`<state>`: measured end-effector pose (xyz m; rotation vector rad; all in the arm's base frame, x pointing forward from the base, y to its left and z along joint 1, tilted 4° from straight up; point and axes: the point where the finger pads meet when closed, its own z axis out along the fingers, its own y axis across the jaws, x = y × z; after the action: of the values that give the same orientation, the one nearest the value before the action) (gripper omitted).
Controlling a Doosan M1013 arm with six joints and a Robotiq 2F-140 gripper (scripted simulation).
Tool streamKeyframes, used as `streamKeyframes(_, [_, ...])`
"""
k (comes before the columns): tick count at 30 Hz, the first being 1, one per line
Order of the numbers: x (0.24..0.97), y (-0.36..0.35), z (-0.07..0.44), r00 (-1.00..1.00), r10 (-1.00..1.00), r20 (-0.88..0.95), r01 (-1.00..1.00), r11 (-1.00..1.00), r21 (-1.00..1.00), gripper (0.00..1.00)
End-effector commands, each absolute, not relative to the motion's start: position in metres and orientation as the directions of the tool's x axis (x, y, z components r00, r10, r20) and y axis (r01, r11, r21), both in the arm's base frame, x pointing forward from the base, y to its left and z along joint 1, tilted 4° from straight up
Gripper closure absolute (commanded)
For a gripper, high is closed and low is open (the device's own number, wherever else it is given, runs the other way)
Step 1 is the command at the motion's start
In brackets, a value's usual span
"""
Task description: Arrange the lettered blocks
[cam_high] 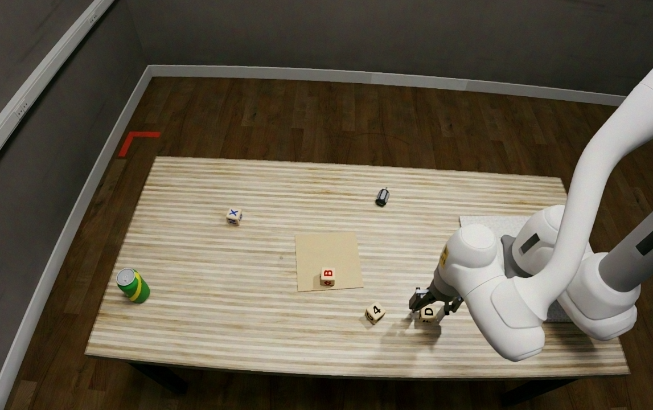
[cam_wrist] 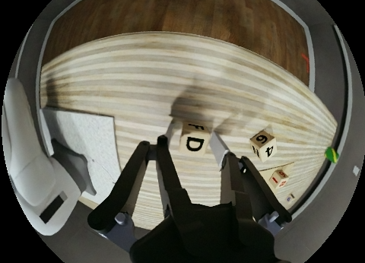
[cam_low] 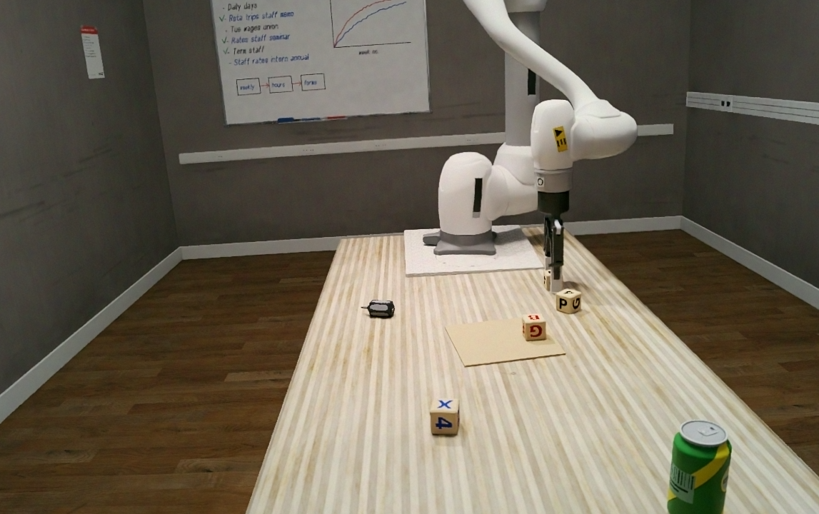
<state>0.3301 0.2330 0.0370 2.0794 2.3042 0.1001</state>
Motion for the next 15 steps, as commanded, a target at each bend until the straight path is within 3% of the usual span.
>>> streamKeyframes(1, [0.3304,0.2333,0.0371,-0.103,0.995,0.017,0.992,0.101,0.073,0.47])
streamKeyframes(7, [0.3304,0.2333,0.0371,-0.103,0.995,0.017,0.992,0.101,0.073,0.47])
streamKeyframes(8, [0.3304,0.2333,0.0371,-0.103,0.995,0.017,0.992,0.101,0.073,0.58])
streamKeyframes(15, [0.3304,0.2333,0.0371,-0.103,0.995,0.017,0.992,0.101,0.073,0.58])
